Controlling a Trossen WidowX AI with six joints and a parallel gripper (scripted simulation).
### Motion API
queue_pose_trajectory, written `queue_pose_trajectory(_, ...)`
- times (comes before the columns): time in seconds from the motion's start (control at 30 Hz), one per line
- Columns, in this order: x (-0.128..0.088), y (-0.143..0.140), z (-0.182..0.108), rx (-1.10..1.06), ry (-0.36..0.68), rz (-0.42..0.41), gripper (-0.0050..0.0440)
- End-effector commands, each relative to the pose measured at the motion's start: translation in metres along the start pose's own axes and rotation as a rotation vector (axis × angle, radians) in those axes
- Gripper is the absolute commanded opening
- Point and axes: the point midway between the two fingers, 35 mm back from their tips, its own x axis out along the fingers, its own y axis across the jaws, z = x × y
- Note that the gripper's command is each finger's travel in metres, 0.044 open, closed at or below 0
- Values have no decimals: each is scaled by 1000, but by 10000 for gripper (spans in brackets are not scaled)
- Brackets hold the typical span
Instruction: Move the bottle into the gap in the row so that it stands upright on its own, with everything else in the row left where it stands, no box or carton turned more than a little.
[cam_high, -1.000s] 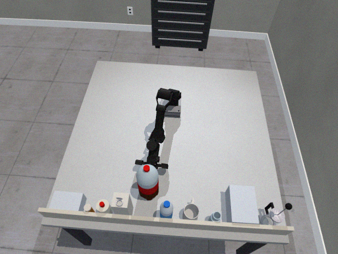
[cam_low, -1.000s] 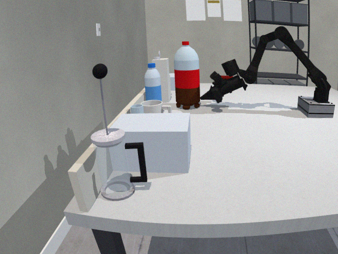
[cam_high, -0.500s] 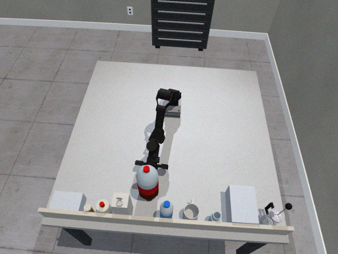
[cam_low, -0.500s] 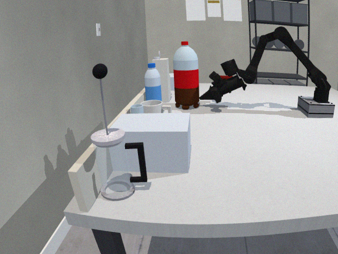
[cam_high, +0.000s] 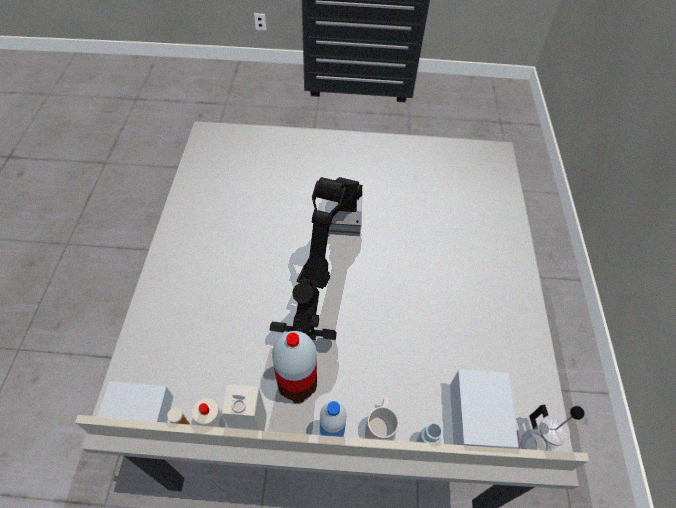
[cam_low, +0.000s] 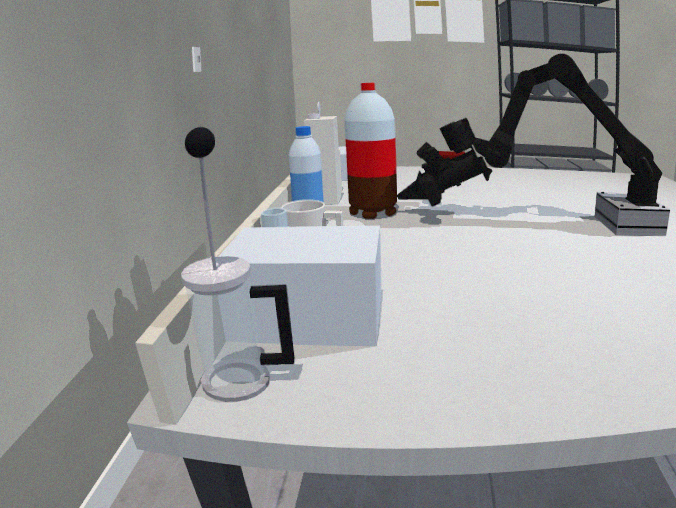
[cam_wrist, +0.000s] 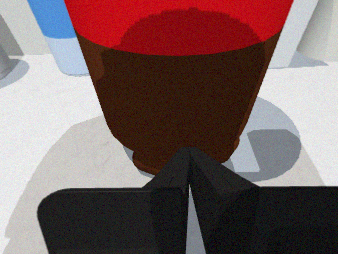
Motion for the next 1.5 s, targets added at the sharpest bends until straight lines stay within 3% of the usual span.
queue_pose_trajectory(0.0, 2, 3, 18, -4, -39, 1, -50)
queue_pose_trajectory(1.47, 17, 4, 24, -3, -37, 1, -50)
